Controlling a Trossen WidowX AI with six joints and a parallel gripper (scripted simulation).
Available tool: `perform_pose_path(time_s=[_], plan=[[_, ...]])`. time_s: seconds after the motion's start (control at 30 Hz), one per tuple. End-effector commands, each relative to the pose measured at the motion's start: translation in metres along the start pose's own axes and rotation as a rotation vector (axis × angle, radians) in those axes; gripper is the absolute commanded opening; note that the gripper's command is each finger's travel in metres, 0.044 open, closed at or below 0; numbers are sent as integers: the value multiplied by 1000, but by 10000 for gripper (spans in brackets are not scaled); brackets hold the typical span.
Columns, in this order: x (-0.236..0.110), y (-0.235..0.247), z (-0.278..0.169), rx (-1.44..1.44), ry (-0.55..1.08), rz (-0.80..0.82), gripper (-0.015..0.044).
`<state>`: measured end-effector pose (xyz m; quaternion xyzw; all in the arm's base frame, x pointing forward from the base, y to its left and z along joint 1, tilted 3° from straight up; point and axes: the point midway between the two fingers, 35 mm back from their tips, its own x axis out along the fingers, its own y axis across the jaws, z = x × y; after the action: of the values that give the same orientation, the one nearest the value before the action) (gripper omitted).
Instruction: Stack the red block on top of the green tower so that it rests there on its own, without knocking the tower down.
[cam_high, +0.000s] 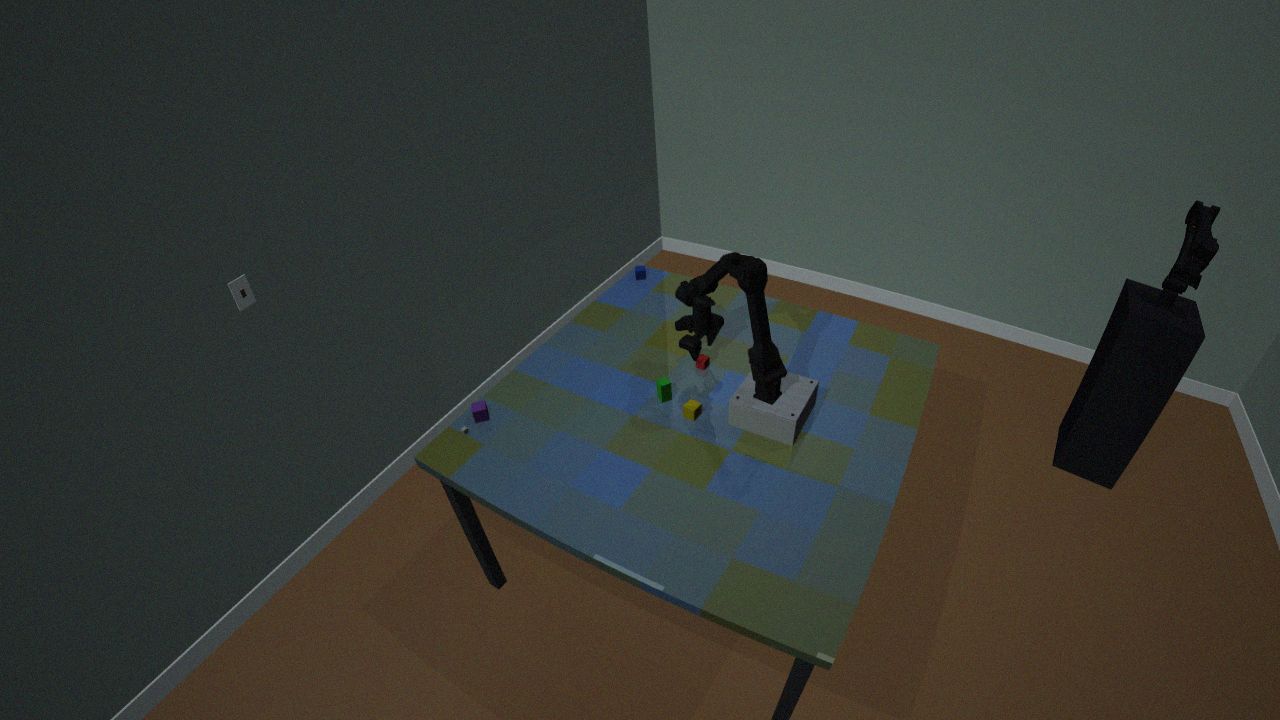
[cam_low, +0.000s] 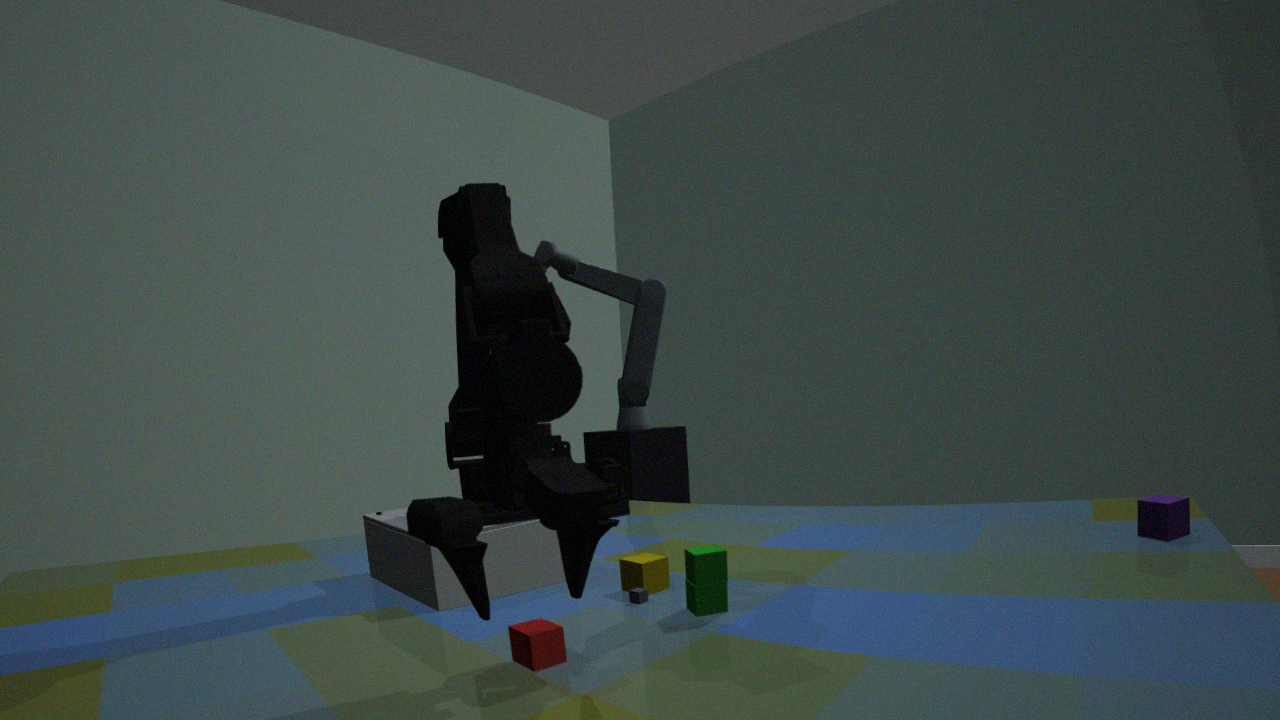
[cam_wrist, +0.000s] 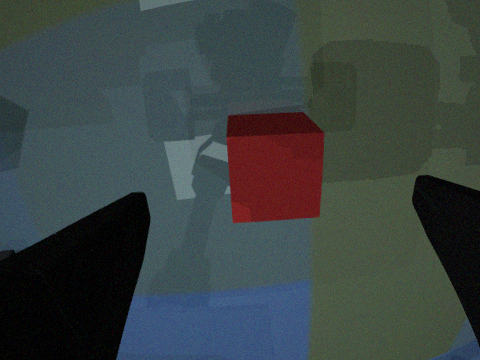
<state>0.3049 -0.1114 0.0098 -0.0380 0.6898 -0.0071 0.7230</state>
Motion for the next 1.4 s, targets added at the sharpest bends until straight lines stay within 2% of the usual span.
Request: perform_pose_path(time_s=[0.0,0.8,1.37], plan=[[6,1,-2,2,5,7,440],[44,2,-2,2,5,7,440],[44,2,-2,2,5,7,440]])
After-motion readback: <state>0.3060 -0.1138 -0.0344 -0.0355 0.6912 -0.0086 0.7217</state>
